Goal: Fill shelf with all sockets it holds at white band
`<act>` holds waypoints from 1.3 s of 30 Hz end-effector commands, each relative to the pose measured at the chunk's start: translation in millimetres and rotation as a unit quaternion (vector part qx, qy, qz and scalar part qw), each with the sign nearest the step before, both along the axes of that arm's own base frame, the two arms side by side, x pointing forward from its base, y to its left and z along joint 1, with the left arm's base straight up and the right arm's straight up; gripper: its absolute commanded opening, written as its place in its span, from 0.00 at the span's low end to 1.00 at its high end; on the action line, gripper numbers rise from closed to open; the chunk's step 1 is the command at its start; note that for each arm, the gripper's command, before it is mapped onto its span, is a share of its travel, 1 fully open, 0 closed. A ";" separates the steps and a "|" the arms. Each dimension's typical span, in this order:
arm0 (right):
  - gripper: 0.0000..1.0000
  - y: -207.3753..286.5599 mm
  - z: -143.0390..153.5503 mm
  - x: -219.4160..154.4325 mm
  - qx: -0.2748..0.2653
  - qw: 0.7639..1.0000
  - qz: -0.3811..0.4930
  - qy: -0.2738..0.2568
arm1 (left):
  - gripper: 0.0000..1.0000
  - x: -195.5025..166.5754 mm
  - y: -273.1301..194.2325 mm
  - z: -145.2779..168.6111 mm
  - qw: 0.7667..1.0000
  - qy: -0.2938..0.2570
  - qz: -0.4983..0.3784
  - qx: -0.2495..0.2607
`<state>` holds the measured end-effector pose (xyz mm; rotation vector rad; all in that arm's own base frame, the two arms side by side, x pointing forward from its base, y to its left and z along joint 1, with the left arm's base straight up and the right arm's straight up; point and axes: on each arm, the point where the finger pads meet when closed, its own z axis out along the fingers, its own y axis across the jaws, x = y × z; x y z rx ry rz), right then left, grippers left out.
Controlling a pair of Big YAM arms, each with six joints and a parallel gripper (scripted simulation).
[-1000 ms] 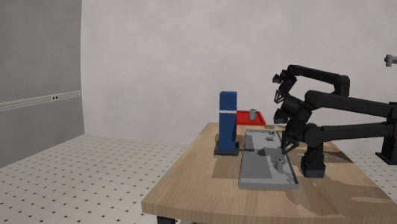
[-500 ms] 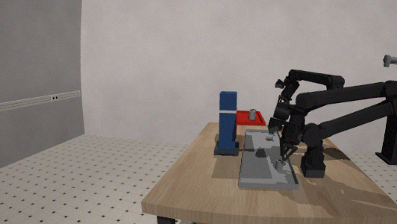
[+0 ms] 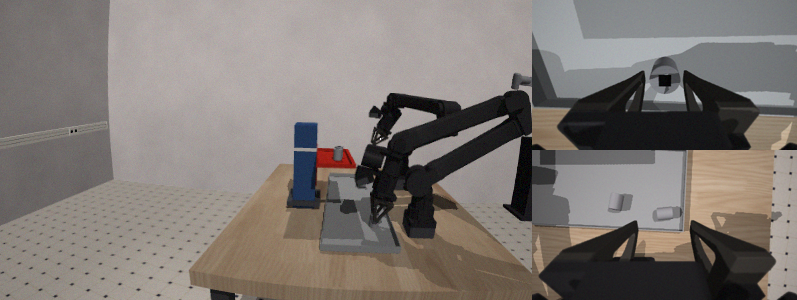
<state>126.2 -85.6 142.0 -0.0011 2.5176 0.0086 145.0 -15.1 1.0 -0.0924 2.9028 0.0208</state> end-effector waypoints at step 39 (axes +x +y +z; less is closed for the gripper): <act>0.65 -3.6 -36.4 30.5 -0.003 1.000 0.002 -0.001 | 0.27 8.1 -1.7 154.1 0.999 -0.032 0.005 -0.007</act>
